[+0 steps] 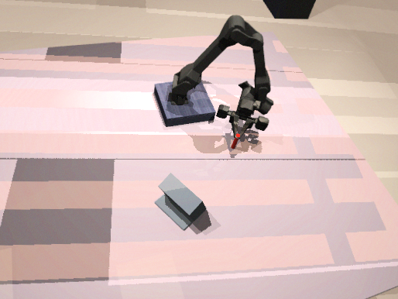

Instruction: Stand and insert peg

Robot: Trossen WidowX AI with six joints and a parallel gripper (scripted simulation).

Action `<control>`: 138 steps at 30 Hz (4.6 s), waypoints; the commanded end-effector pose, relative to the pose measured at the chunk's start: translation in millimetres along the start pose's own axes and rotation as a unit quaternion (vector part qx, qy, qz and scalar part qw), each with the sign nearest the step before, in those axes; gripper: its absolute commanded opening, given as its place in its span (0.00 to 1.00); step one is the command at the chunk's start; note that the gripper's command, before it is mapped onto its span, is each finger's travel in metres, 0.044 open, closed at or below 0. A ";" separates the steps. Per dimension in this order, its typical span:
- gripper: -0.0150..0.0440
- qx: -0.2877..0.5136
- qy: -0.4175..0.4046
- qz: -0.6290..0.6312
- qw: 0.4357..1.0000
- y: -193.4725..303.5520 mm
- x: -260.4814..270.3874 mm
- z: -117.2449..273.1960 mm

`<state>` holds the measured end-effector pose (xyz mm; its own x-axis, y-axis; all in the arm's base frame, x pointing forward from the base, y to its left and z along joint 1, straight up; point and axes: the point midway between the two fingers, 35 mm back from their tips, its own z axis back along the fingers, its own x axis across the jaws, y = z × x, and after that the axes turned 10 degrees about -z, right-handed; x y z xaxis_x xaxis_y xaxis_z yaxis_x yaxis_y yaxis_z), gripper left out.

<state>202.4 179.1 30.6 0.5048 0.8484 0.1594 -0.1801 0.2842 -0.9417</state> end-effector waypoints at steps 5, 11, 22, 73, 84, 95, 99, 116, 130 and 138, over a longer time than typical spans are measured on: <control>0.34 -0.002 -0.001 0.001 1.000 2.0 -0.6 1.2; 0.34 -0.004 -0.003 0.002 1.000 2.4 -0.7 1.9; 0.34 -0.009 -0.006 0.005 1.000 3.2 -1.0 3.0; 0.47 -0.023 -0.020 0.014 0.999 4.1 -1.1 5.8; 0.47 -0.023 -0.020 0.014 0.999 4.1 -1.1 5.8; 0.88 -0.023 -0.020 0.014 0.999 4.1 -1.1 5.8; 1.00 -0.023 -0.020 0.014 0.999 4.1 -1.1 5.8; 1.00 -0.015 -0.030 0.005 0.999 -148.1 21.7 52.8; 1.00 0.087 0.088 0.028 0.992 -130.9 -1.4 28.2; 1.00 0.197 0.157 0.034 0.967 -113.9 -13.2 14.8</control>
<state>203.0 144.0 145.2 0.6843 0.7284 -0.0336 -0.4533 0.3889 -0.8020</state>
